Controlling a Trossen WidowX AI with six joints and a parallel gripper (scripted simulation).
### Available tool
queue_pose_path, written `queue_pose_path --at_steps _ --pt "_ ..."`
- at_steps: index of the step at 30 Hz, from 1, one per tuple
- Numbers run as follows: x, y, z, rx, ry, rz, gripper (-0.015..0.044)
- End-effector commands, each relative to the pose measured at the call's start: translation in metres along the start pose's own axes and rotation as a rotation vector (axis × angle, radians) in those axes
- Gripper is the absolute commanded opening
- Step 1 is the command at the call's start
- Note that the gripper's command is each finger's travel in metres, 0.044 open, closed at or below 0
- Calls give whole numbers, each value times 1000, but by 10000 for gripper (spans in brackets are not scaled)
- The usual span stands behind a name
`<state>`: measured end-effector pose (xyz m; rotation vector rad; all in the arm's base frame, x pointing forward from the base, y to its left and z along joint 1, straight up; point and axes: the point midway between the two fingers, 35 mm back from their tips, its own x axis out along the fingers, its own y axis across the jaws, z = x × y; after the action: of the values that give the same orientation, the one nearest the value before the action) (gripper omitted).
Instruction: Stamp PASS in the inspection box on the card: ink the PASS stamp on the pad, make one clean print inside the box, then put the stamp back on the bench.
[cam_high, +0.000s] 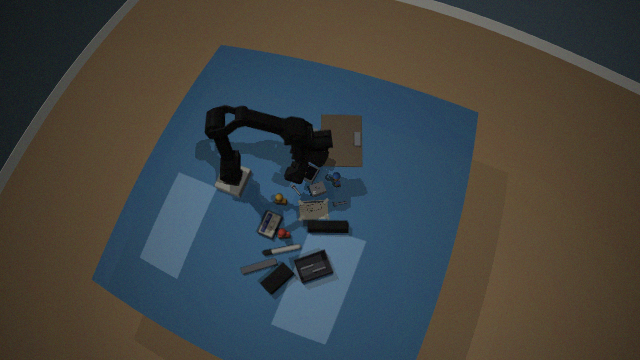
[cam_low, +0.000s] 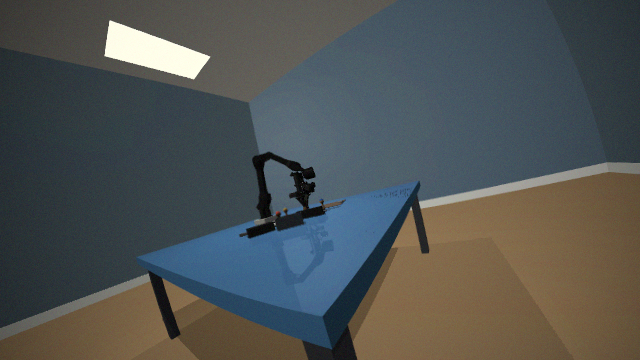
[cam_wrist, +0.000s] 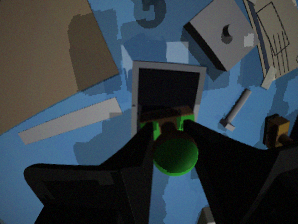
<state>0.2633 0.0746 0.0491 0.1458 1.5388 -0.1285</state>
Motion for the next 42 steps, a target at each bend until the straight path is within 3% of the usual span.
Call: queue_pose_path --at_steps 1,42 --pt "1 0 0 0 -1 -2 0" --pt "5 0 0 0 -1 -2 0"
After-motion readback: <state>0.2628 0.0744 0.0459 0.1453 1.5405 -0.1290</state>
